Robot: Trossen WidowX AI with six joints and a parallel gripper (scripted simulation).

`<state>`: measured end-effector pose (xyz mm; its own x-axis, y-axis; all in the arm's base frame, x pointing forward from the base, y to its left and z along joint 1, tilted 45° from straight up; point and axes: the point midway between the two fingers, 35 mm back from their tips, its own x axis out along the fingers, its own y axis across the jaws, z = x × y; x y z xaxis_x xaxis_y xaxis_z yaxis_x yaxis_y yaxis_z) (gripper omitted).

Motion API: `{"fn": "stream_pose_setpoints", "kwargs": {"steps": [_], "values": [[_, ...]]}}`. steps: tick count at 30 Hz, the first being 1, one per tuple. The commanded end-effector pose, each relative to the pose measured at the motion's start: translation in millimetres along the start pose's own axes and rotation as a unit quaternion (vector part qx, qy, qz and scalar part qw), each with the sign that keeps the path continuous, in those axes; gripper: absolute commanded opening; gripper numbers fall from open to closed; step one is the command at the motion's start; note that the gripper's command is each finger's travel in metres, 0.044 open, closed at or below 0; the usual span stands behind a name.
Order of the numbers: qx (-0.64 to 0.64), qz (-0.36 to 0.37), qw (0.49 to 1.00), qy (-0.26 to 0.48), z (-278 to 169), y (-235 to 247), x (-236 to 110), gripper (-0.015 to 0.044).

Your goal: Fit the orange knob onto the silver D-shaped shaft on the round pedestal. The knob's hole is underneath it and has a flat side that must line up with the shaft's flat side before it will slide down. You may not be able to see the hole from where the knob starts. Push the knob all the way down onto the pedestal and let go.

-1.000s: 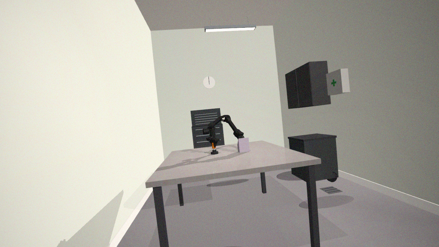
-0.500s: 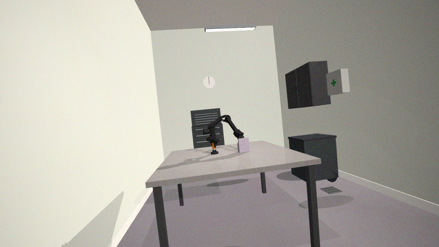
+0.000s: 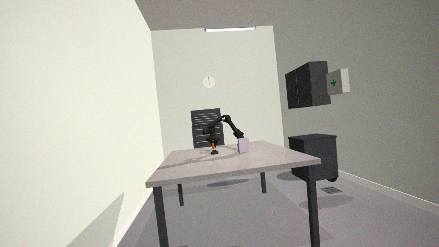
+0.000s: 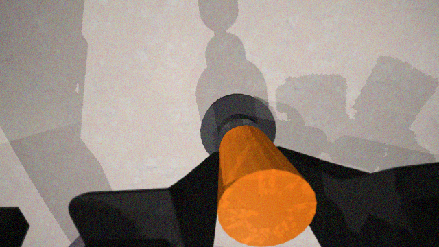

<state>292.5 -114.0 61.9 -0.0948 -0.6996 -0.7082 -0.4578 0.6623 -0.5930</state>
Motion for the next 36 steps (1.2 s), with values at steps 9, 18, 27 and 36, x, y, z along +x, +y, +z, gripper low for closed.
{"fn": "stream_pose_setpoints", "kwargs": {"steps": [9, 18, 27, 36], "values": [[-0.02, 0.0, 1.0, -0.001, -1.2, 0.8, 1.0, 0.0], [-0.02, 0.0, 1.0, -0.001, -1.1, 0.7, 3.1, 0.0], [-0.032, 0.0, 0.999, -0.001, -0.7, -0.7, -1.6, 0.0], [-0.124, -0.001, 0.992, -0.001, 0.7, -1.0, 0.1, 0.0]]}}
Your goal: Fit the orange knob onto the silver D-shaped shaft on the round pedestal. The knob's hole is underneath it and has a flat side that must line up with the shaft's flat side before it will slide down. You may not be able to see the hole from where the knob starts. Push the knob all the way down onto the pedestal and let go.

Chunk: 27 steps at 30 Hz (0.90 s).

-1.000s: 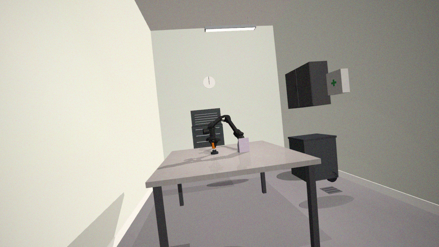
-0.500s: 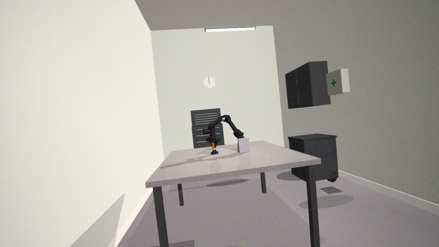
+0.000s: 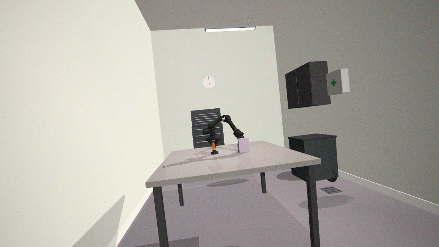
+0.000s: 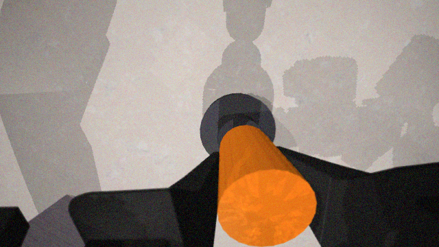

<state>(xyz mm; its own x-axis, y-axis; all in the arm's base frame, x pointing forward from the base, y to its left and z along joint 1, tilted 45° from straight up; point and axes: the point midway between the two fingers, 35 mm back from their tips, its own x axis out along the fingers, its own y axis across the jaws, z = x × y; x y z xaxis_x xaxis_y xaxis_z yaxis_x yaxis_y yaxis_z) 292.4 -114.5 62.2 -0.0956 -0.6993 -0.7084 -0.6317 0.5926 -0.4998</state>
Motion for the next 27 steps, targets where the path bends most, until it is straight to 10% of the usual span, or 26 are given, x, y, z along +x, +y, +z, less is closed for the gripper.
{"fn": "stream_pose_setpoints", "kwargs": {"steps": [1, 27], "values": [[-0.02, -0.001, 1.0, -0.001, 0.8, -0.7, 0.1, 0.0], [-0.02, -0.001, 1.0, -0.001, 0.2, 0.6, -0.8, 0.0]]}}
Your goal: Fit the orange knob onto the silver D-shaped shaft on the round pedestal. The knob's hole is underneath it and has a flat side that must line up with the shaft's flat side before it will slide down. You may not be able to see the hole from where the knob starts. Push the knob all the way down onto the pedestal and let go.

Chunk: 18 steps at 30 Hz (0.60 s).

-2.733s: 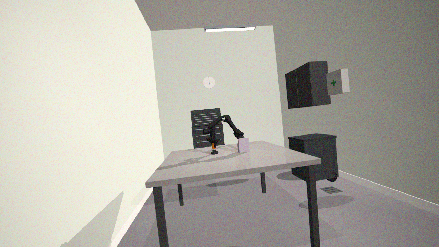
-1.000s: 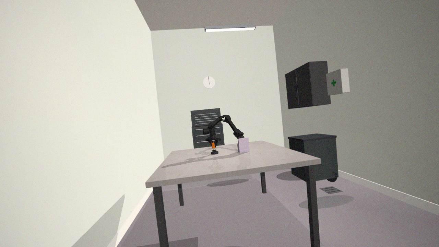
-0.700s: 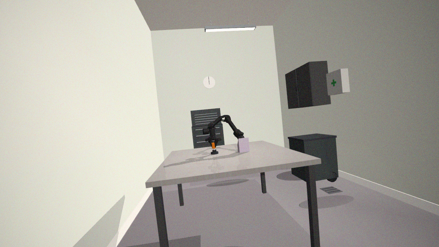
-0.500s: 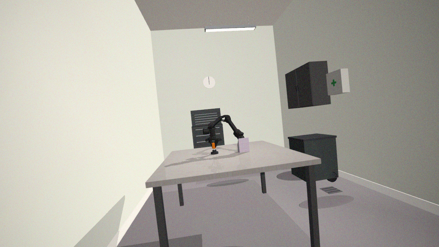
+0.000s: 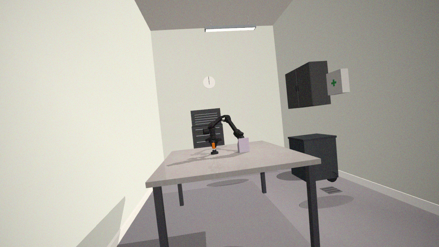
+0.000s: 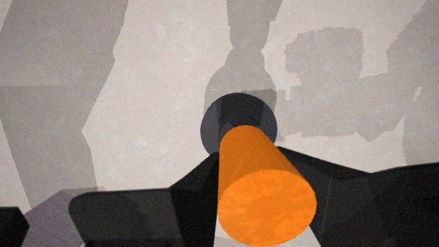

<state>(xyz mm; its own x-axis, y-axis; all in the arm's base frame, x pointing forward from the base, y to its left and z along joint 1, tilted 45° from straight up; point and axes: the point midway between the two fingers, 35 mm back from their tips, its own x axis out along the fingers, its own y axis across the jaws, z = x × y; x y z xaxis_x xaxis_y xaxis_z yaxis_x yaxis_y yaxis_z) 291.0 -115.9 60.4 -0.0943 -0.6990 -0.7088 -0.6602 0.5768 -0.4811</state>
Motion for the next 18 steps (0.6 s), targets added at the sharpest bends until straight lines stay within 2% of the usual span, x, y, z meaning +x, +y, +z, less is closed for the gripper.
{"fn": "stream_pose_setpoints", "kwargs": {"steps": [1, 9, 18], "values": [[-0.001, -0.001, 1.0, -0.001, 1.1, -0.6, -3.7, 0.0], [-0.1, -0.001, 0.995, -0.001, 2.0, -1.7, -3.7, 0.0], [-0.105, -0.001, 0.994, -0.001, 0.6, -0.7, -1.1, 0.0]]}}
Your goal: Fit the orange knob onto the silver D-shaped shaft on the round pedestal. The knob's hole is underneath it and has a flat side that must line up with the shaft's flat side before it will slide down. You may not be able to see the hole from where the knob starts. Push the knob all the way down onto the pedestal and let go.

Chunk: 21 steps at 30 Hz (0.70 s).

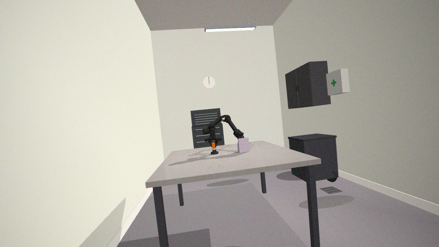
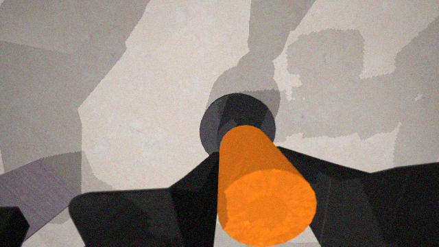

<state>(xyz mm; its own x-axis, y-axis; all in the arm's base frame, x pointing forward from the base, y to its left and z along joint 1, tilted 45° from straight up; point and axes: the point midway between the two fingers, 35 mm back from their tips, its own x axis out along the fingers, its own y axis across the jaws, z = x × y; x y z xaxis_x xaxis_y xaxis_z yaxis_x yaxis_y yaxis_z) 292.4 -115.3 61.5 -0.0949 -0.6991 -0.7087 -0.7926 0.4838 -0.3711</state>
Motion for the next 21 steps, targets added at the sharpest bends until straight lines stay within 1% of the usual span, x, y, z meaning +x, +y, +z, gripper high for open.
{"fn": "stream_pose_setpoints", "kwargs": {"steps": [1, 21], "values": [[-0.008, -0.001, 1.0, -0.001, -0.1, 0.9, 0.2, 0.0], [-0.02, -0.001, 1.0, -0.001, -0.5, 0.2, -2.8, 0.0]]}}
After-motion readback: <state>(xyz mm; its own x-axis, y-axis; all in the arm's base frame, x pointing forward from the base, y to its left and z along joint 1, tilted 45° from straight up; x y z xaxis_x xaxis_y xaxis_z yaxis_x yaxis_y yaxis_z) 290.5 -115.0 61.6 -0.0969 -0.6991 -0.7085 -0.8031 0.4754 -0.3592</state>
